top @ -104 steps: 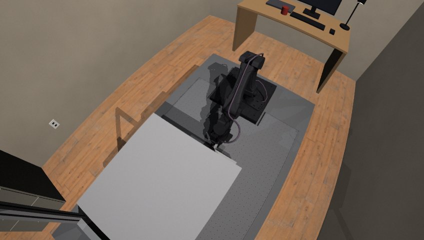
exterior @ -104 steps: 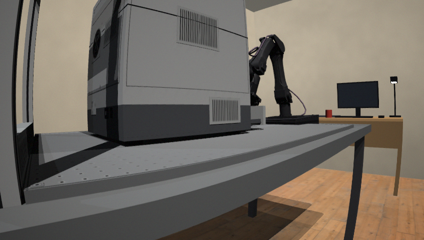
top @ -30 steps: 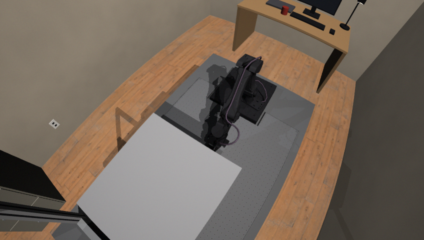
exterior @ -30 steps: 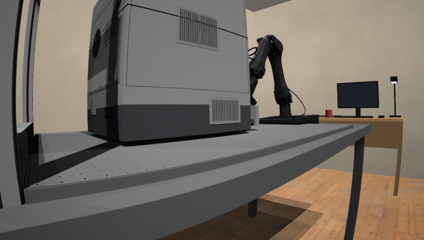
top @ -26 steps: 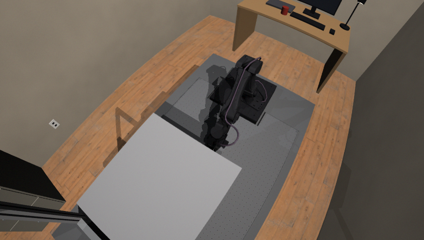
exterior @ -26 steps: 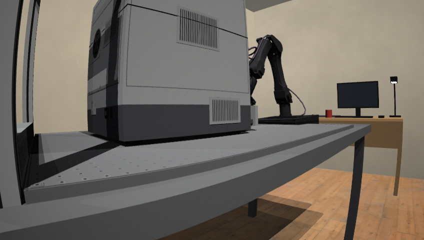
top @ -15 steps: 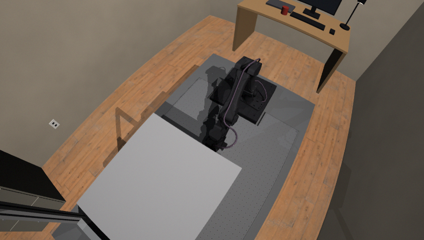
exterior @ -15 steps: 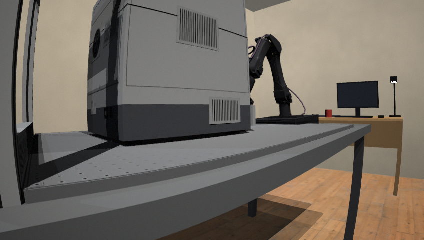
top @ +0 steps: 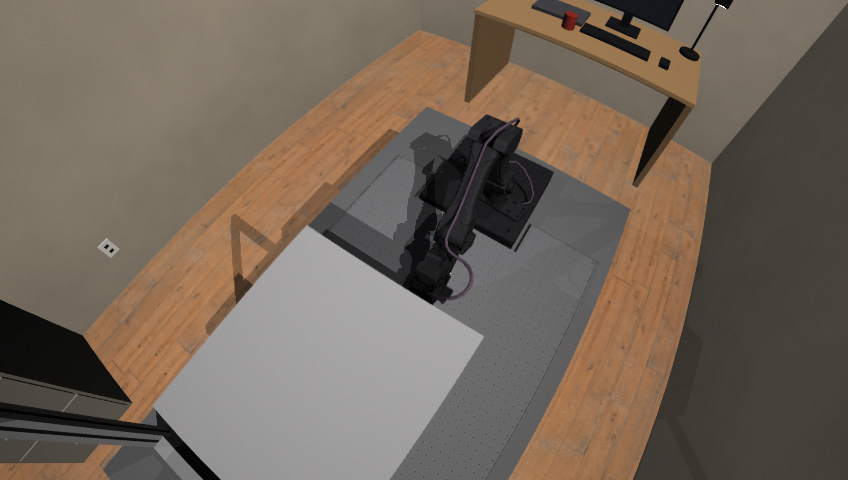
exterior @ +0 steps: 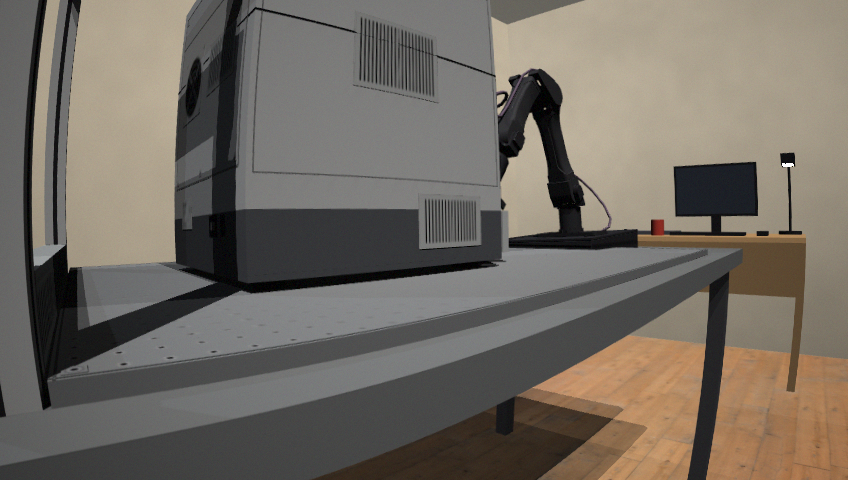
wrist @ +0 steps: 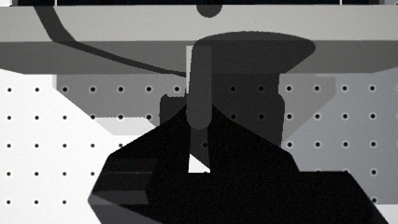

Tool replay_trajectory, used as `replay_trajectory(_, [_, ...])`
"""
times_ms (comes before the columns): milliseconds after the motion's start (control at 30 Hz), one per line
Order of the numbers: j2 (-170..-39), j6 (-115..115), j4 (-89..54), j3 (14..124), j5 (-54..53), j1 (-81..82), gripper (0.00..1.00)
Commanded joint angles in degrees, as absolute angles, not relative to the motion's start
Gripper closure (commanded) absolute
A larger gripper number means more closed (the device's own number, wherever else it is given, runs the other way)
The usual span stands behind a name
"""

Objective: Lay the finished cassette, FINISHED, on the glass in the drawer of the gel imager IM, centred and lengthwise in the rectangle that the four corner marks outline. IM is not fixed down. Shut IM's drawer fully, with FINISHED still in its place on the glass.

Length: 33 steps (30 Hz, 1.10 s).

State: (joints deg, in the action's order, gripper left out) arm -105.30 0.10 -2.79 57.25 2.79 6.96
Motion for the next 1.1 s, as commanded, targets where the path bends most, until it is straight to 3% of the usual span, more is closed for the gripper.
replay_trajectory(0, [-106.11, -0.24, -0.85, 59.38, 2.47, 6.57, 1.0])
replay_trajectory(900, [-106.11, -0.24, -0.85, 59.38, 2.47, 6.57, 1.0])
replay_trajectory(1067, [-105.43, -0.62, 7.79, 52.6, 2.47, 6.51, 1.0])
